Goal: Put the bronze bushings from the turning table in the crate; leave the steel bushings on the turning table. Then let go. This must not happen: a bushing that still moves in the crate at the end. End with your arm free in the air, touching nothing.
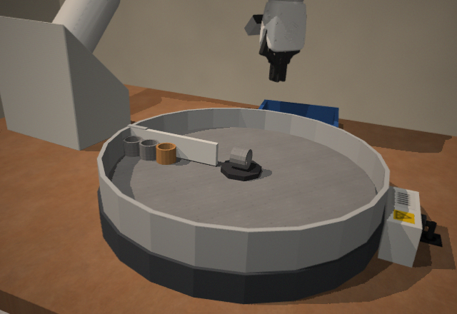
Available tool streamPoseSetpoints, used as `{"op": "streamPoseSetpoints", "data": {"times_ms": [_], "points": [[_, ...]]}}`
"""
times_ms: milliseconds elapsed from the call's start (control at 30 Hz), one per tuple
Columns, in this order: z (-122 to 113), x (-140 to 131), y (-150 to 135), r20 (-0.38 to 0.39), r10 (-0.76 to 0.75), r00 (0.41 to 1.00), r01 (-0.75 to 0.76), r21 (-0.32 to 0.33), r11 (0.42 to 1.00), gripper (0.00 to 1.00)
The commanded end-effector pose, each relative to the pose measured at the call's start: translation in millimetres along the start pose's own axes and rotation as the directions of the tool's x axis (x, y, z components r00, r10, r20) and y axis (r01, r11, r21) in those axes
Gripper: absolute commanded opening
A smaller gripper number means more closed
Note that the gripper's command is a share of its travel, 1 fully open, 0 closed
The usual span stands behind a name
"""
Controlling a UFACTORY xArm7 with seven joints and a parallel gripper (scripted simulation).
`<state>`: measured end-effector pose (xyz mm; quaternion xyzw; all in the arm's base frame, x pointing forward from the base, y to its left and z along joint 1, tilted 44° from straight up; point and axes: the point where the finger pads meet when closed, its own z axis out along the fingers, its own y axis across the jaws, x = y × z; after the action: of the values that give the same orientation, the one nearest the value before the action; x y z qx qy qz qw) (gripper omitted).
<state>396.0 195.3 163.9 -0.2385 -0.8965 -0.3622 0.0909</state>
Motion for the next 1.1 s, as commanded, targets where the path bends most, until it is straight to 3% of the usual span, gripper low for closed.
{"op": "streamPoseSetpoints", "data": {"times_ms": [0,233,633,700,1067], "points": [[-1.4,-5.1,-7.4,-0.010,-0.024,1.000,0.024,0.008,1.000,0.10],[-1.4,-12.1,-25.3,-0.042,-0.079,0.996,0.080,0.026,0.996,0.10],[-2.2,-43.8,-100.4,-0.181,-0.297,0.938,0.316,0.084,0.945,0.10],[-2.2,-43.8,-100.4,-0.181,-0.297,0.938,0.316,0.084,0.945,0.10],[-3.3,-83.4,-195.7,-0.364,-0.522,0.771,0.591,0.105,0.800,0.10]]}}
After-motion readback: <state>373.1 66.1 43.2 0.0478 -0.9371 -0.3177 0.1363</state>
